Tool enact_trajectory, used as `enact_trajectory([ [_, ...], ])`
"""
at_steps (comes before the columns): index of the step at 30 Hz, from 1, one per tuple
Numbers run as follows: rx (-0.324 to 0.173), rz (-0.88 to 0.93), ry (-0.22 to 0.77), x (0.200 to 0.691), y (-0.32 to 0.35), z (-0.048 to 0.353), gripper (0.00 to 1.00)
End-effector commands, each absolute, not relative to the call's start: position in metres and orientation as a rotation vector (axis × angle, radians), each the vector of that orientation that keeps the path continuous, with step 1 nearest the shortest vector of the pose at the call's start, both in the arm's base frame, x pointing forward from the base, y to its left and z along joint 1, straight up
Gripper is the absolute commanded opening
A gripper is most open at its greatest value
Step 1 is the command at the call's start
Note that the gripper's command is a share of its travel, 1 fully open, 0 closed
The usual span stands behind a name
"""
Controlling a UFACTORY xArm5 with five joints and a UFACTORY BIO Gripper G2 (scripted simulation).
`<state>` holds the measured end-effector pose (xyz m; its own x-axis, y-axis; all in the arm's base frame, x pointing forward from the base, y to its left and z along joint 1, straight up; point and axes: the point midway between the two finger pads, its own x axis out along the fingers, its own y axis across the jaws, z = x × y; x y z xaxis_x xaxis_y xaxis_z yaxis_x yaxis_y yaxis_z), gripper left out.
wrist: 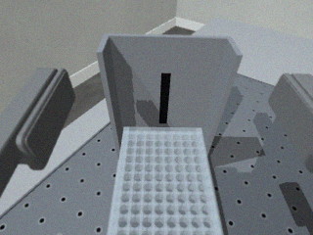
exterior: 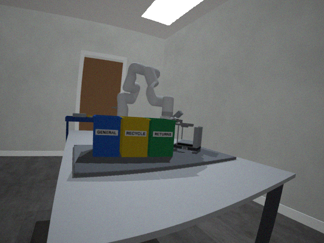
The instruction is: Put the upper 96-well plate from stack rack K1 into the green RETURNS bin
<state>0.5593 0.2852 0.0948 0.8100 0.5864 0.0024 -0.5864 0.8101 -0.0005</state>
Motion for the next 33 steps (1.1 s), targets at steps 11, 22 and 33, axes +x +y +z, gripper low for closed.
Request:
enact_trajectory([
  [11,-0.001,0.627,-0.006,0.56,0.286,0.075,0.37],
  [22,-0.001,0.627,-0.006,0.56,0.286,0.056,0.37],
  [33,-0.001,0.627,-0.006,0.56,0.286,0.041,0.37],
])
